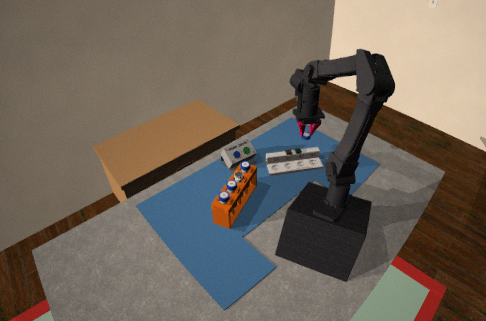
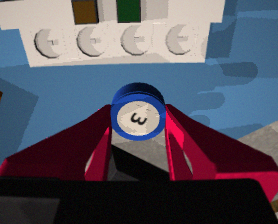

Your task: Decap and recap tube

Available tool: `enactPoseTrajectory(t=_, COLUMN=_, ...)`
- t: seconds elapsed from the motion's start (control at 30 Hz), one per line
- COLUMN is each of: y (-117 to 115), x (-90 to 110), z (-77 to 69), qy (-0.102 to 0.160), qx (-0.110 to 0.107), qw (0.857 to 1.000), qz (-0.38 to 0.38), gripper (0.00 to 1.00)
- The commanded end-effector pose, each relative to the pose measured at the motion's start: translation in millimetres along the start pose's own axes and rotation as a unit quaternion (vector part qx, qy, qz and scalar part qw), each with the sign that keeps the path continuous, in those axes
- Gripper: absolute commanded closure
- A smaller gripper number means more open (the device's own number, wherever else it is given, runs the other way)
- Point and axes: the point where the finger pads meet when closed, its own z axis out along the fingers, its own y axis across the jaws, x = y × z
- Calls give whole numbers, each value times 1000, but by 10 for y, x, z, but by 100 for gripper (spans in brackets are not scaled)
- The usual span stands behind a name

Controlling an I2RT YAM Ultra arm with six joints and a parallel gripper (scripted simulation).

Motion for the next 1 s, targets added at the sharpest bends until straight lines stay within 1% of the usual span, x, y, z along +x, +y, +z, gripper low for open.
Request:
enactPoseTrajectory(t=0.0, y=8, x=-18, z=-28, qy=-5, qx=-3, qw=1000, qz=-8, gripper=100)
enactPoseTrajectory(t=0.43, y=12, x=-23, z=623, qy=-5, qx=-3, qw=1000, qz=-9, gripper=100)
enactPoseTrajectory(t=0.5, y=12, x=-23, z=623, qy=-5, qx=-3, qw=1000, qz=-9, gripper=100)
enactPoseTrajectory(t=0.9, y=18, x=-37, z=1225, qy=-5, qx=-3, qw=1000, qz=-9, gripper=100)
enactPoseTrajectory(t=0.93, y=18, x=-37, z=1255, qy=-5, qx=-3, qw=1000, qz=-9, gripper=100)
enactPoseTrajectory(t=0.97, y=18, x=-37, z=1255, qy=-5, qx=-3, qw=1000, qz=-9, gripper=100)
